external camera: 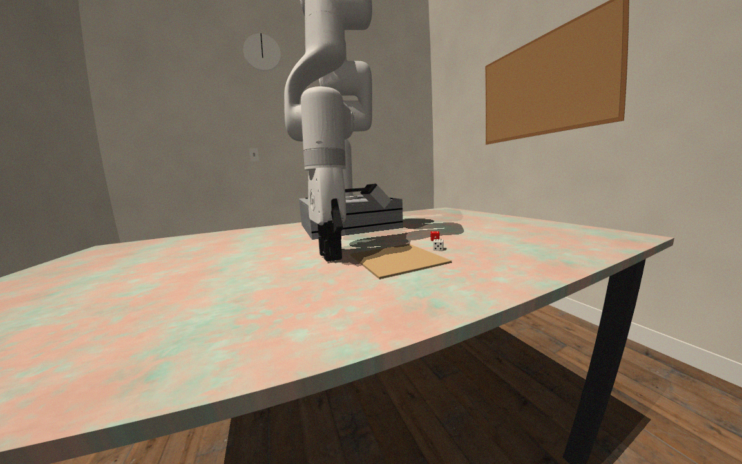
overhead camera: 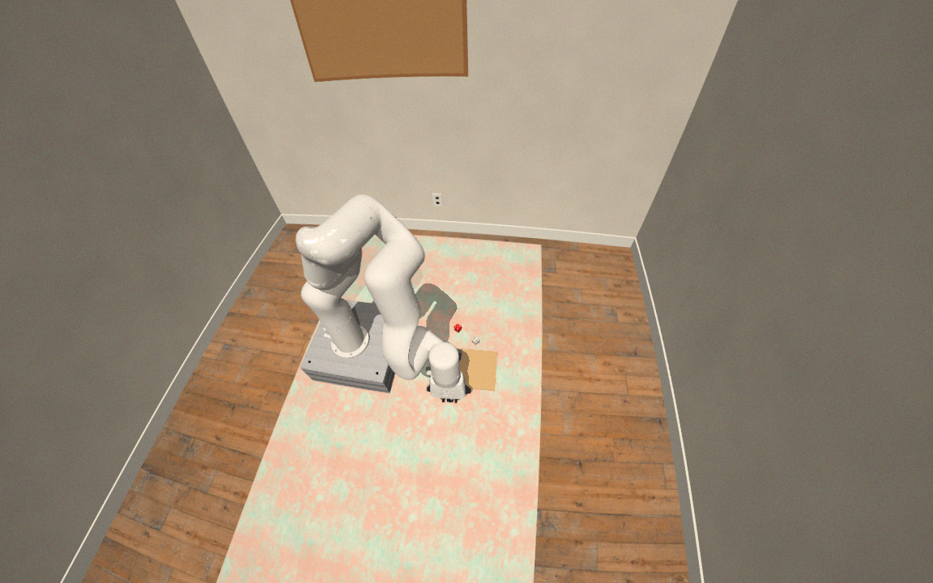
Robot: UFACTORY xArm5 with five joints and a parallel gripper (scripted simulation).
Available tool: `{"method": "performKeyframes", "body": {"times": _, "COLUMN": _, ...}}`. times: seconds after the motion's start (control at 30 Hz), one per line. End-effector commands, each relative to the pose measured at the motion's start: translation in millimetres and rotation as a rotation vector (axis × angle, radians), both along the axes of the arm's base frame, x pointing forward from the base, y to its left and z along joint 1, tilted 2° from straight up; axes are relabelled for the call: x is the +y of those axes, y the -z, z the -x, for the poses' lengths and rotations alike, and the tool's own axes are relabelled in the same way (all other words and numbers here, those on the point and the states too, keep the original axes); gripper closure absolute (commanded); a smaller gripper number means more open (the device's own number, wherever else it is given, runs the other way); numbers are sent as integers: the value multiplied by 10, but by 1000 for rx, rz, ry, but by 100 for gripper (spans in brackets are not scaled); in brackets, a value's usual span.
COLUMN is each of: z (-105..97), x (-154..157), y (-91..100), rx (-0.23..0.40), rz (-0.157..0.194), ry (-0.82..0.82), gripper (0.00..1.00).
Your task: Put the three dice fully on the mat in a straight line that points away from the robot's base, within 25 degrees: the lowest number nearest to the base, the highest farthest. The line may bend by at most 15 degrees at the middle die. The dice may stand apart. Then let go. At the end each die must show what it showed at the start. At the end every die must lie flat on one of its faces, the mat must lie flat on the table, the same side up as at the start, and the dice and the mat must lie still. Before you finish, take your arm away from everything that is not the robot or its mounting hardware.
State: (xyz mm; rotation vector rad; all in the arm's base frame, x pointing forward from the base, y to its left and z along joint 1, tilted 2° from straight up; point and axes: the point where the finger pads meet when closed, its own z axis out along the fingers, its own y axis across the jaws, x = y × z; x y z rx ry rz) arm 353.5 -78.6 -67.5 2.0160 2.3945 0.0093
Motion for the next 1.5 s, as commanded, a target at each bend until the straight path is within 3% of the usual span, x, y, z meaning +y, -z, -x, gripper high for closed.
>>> {"method": "performKeyframes", "body": {"times": 0.0, "z": -11, "x": -2, "y": 1, "rx": -3, "rz": 1, "ry": 0, "gripper": 64}}
{"method": "performKeyframes", "body": {"times": 1.17, "z": -11, "x": -2, "y": 1, "rx": -3, "rz": 1, "ry": 0, "gripper": 64}}
{"method": "performKeyframes", "body": {"times": 1.2, "z": -11, "x": -2, "y": 1, "rx": -3, "rz": 1, "ry": 0, "gripper": 85}}
{"method": "performKeyframes", "body": {"times": 1.47, "z": -11, "x": -2, "y": 1, "rx": -3, "rz": 1, "ry": 0, "gripper": 85}}
